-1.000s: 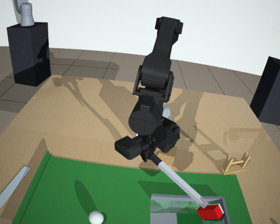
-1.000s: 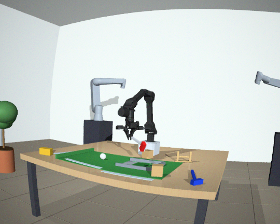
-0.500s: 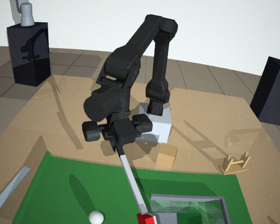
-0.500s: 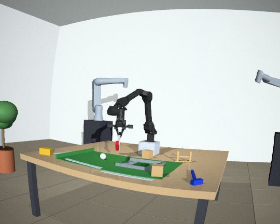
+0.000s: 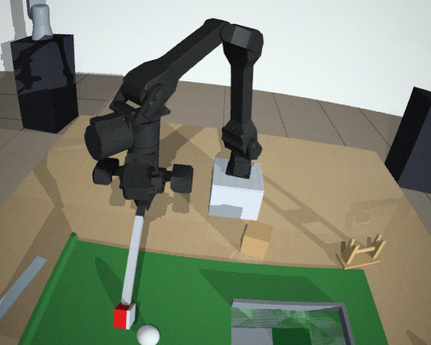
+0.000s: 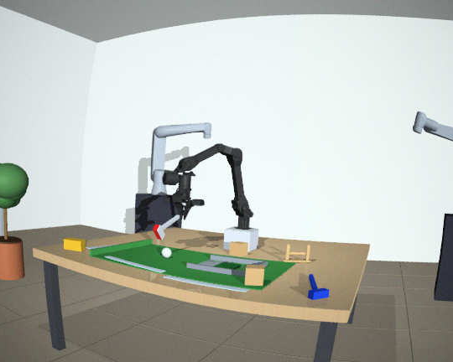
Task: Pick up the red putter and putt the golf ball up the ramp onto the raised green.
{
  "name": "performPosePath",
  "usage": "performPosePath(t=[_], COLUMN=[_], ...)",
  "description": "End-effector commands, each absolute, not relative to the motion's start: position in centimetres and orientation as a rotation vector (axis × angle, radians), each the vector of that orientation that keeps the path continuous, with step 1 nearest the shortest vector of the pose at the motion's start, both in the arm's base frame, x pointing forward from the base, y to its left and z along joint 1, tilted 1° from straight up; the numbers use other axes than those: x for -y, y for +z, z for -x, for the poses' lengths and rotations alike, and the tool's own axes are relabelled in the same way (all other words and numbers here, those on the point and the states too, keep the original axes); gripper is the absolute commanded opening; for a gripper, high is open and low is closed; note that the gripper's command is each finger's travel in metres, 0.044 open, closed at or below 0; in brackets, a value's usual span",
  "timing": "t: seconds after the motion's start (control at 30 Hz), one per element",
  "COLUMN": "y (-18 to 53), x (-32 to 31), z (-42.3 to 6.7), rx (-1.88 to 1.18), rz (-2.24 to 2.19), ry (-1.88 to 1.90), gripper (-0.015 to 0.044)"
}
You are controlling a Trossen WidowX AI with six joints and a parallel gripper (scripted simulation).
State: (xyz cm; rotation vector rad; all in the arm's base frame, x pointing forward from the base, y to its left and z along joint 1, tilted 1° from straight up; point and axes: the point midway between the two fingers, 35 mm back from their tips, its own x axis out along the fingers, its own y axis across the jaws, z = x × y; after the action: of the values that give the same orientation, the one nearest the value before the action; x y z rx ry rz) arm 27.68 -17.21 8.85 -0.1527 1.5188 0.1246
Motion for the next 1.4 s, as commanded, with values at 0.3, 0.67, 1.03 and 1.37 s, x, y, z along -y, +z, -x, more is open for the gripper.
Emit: performPosePath(t=[0.3,0.67,1.03,1.37], y=[6.1,4.2,2.5,2.1], x=[18.5,18.5,18.5,18.5], z=[-27.2,-27.2,-27.3,-27.3], rx=[-1.534,-1.534,-1.534,-1.530], rz=[0.107,0.107,0.107,0.114], ry=[0.075,0.076,0.076,0.079], gripper=[0.0000,0.0000,0.0000,0.0000])
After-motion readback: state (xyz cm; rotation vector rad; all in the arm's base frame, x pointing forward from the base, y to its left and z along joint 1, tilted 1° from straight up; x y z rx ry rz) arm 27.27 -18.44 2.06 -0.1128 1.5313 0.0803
